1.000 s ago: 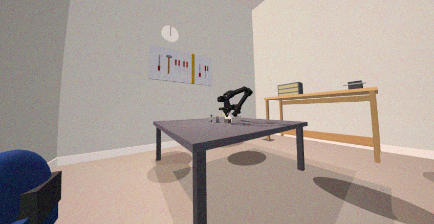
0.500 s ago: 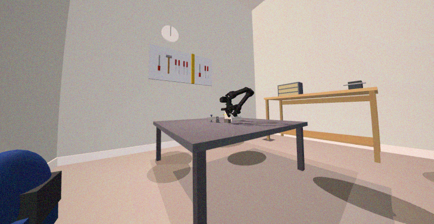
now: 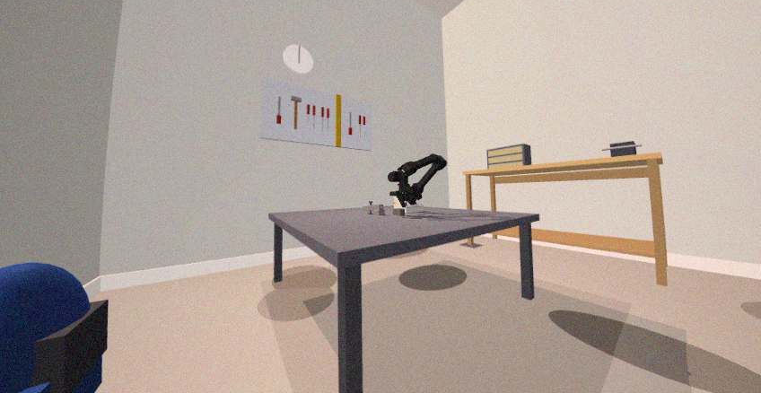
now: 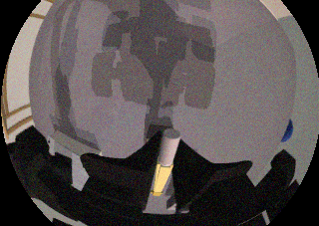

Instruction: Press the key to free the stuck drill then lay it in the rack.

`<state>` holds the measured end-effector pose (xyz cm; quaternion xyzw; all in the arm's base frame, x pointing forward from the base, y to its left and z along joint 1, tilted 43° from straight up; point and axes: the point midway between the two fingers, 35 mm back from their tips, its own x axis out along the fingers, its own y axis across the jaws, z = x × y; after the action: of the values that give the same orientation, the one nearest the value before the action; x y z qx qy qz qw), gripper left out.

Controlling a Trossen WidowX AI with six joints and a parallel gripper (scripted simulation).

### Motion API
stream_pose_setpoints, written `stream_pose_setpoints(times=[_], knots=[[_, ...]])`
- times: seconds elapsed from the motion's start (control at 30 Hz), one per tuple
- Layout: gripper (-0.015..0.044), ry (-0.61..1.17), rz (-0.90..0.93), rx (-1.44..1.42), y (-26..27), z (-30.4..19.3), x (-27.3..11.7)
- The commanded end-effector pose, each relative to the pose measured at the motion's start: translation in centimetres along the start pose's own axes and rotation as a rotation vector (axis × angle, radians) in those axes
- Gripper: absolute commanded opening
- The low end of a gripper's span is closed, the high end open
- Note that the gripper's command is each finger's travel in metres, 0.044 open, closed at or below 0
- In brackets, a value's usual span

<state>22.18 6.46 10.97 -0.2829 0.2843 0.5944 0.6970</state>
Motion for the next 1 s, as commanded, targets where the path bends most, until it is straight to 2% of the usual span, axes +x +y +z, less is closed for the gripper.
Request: stream_pose_setpoints(times=[0.0,0.97], knots=[[0.0000,-0.004,0.004,0.006,0.1,0.0,0.7],[0.0000,-0.006,0.003,0.006,0.1,0.2,4.0]])
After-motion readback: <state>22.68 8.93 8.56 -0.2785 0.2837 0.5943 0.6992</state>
